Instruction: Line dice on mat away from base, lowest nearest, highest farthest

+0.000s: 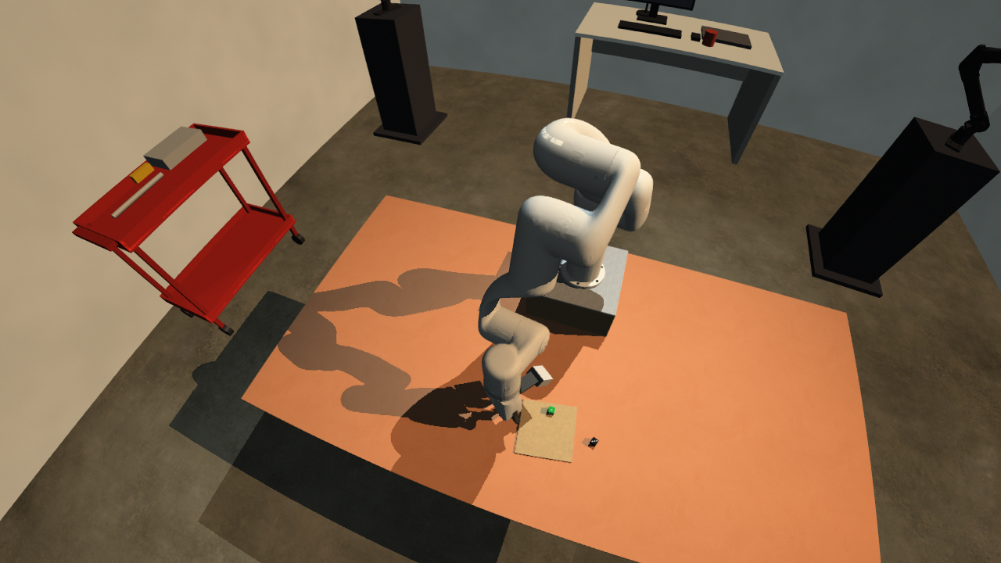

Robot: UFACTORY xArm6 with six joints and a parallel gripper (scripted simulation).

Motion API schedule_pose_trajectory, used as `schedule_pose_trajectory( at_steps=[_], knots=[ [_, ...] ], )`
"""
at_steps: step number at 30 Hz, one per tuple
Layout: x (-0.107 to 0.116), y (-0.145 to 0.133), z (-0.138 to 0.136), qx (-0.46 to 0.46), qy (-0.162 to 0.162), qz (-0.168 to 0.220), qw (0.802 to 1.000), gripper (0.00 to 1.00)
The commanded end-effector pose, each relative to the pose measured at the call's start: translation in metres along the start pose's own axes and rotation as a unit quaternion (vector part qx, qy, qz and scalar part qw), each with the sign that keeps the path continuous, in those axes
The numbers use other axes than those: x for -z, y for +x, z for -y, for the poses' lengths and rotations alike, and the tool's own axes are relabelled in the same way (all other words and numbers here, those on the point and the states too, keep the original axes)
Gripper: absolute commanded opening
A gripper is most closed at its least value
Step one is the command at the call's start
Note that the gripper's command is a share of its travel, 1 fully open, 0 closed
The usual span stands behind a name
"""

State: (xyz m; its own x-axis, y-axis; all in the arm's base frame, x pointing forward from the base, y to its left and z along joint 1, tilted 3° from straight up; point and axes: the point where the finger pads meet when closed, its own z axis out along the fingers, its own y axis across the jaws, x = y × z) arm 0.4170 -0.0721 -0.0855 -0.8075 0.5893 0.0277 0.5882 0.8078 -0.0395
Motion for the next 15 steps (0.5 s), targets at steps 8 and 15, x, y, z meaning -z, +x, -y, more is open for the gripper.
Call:
schedule_pose_trajectory(
  at_steps=[8,15],
  knots=[
    [0.0001,-0.0014,-0.0007,0.000,-0.001,0.002,1.000,0.31],
    [-0.0052,-0.0014,-0.0007,0.000,-0.001,0.002,1.000,0.31]
  ],
)
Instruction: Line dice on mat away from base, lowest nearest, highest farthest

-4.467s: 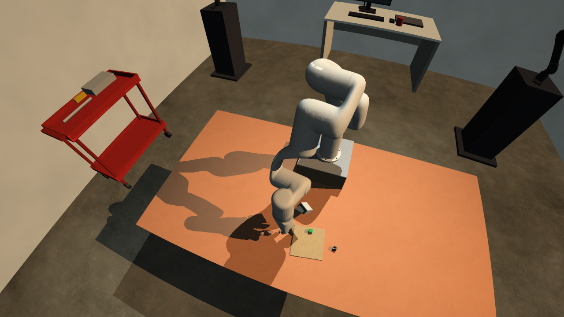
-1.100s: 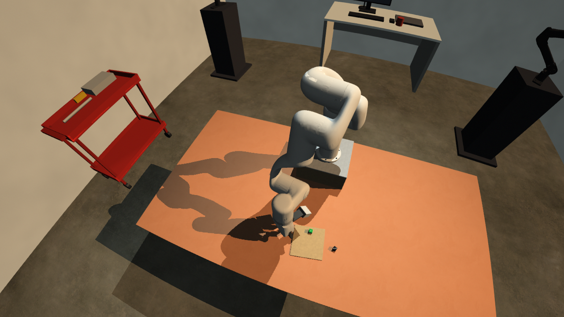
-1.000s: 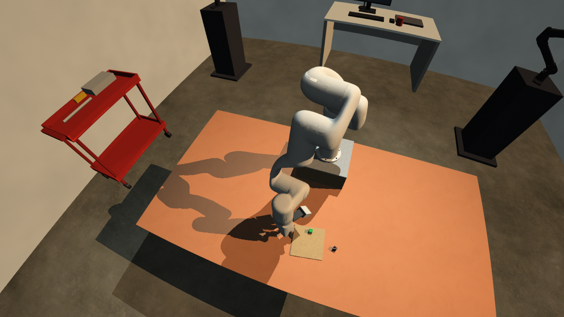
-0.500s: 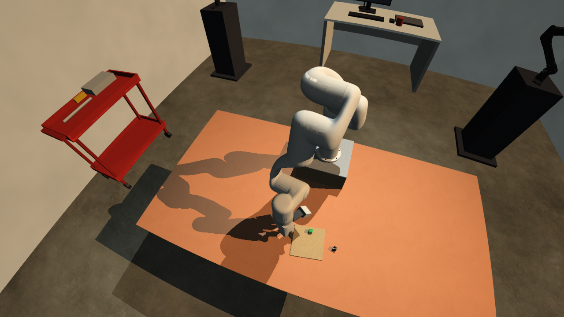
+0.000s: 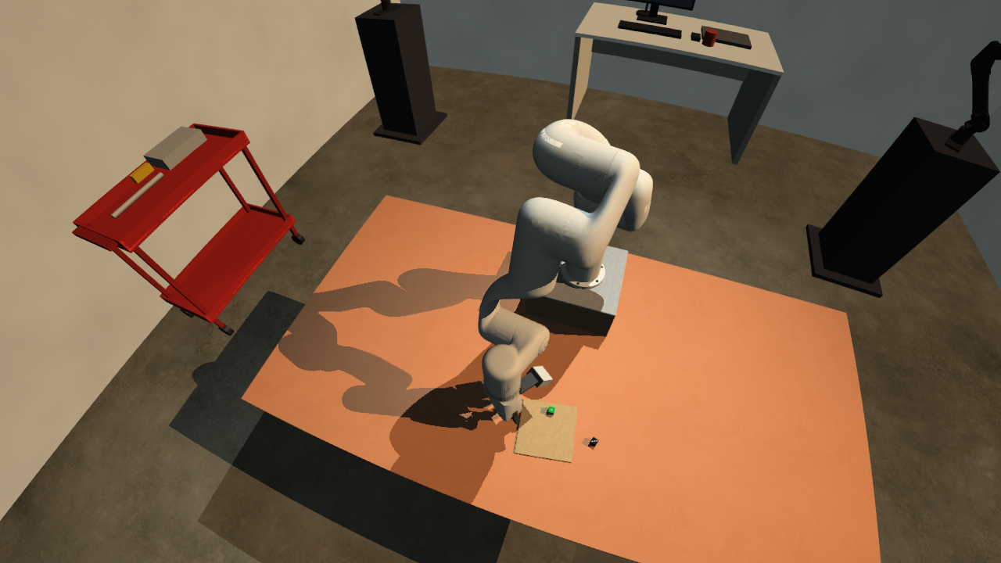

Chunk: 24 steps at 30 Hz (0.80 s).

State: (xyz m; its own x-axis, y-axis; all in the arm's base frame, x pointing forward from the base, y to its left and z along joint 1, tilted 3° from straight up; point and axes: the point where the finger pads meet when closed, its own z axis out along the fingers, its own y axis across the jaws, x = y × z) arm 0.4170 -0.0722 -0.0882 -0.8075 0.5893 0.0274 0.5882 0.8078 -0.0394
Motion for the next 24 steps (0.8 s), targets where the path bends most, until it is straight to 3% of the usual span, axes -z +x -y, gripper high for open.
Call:
schedule_pose_trajectory(
  at_steps=[1,24],
  knots=[
    [-0.004,-0.001,-0.001,0.000,-0.001,0.002,1.000,0.31],
    [-0.016,-0.001,-0.001,0.000,-0.001,0.002,1.000,0.31]
  ],
)
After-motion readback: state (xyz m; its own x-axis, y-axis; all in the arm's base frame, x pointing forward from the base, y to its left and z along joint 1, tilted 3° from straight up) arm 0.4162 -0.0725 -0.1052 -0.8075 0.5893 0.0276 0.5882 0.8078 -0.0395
